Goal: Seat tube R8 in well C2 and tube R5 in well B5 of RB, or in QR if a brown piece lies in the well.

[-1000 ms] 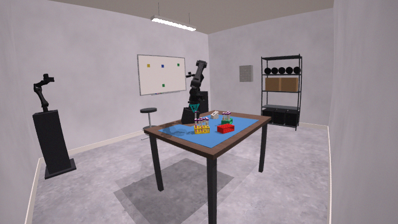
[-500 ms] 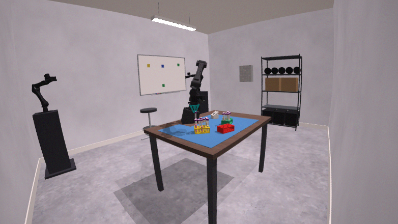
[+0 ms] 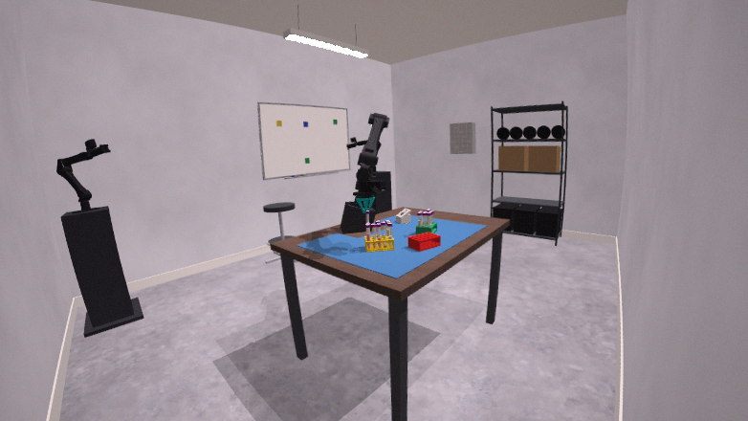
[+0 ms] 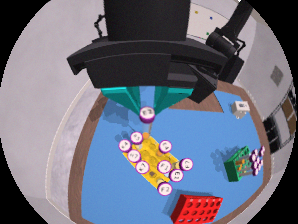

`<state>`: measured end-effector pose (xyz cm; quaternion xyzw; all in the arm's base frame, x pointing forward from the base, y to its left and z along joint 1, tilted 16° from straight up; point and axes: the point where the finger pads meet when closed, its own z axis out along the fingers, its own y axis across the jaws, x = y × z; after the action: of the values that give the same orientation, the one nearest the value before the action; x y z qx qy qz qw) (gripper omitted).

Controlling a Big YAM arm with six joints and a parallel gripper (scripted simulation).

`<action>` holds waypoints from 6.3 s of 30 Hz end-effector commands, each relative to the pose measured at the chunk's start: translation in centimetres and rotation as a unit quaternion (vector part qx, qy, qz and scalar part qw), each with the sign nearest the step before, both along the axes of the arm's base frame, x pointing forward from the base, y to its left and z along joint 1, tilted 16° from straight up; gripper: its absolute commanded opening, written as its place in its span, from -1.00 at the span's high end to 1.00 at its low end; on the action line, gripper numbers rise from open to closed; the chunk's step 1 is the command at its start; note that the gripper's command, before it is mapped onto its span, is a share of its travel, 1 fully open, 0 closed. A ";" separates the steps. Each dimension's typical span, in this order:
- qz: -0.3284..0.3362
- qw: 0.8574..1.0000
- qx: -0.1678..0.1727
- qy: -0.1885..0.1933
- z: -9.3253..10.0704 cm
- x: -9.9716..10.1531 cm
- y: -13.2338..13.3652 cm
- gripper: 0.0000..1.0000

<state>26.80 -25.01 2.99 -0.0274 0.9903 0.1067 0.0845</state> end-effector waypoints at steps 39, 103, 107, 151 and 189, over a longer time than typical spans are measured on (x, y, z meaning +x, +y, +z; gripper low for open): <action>-0.004 1.000 0.001 -0.002 -1.3 0.8 0.2 1.00; -0.005 1.000 -0.004 -0.005 -3.8 1.2 -0.5 1.00; -0.005 1.000 -0.005 -0.005 -4.0 1.3 -0.5 1.00; -0.005 1.000 -0.002 -0.003 -5.6 1.3 0.1 1.00; -0.005 1.000 -0.003 -0.004 -5.5 1.4 0.0 1.00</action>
<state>27.51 -24.44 -2.25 -0.0276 0.9900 0.1087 0.0854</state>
